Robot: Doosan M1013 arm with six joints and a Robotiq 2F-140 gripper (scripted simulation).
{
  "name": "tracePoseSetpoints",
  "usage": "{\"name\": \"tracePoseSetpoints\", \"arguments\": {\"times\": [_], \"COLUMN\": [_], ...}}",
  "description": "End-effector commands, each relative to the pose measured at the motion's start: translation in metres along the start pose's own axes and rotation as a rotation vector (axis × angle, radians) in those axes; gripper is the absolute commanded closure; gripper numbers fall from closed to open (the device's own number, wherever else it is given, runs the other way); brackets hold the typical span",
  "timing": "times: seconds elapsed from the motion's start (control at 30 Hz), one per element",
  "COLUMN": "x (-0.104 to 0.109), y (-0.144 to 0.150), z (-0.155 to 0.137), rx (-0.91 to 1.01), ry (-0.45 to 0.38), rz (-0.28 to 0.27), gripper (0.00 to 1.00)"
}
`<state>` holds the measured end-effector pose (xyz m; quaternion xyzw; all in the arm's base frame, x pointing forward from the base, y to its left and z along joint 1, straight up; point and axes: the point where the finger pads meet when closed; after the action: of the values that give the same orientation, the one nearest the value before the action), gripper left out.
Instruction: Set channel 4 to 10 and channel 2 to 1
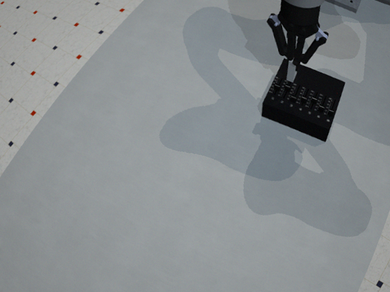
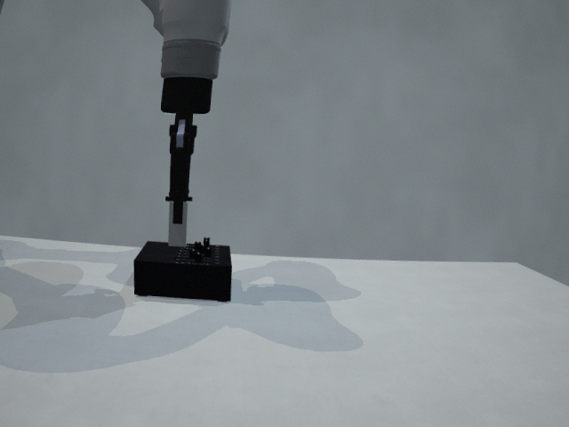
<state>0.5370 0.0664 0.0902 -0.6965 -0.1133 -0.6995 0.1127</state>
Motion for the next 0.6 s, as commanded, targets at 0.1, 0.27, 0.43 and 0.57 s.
{"name": "tracePoseSetpoints", "arguments": {"times": [0.1,0.27,0.43,0.57], "x": [0.0001,0.0001,-0.0006,-0.0019], "y": [0.0,0.0,0.0,0.0], "z": [0.0,0.0,0.0,0.0], "rx": [0.0,0.0,0.0,0.0], "ry": [0.0,0.0,0.0,0.0], "rz": [0.0,0.0,0.0,0.0], "gripper": [0.9,0.9,0.9,0.9]}}
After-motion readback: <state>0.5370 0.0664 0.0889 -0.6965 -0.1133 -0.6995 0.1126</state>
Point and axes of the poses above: the point where the finger pads meet when closed, its own x axis back along the fingers, its own y axis across the jaws, z = x × y, and after that the axes turned 15 degrees about x, right-handed
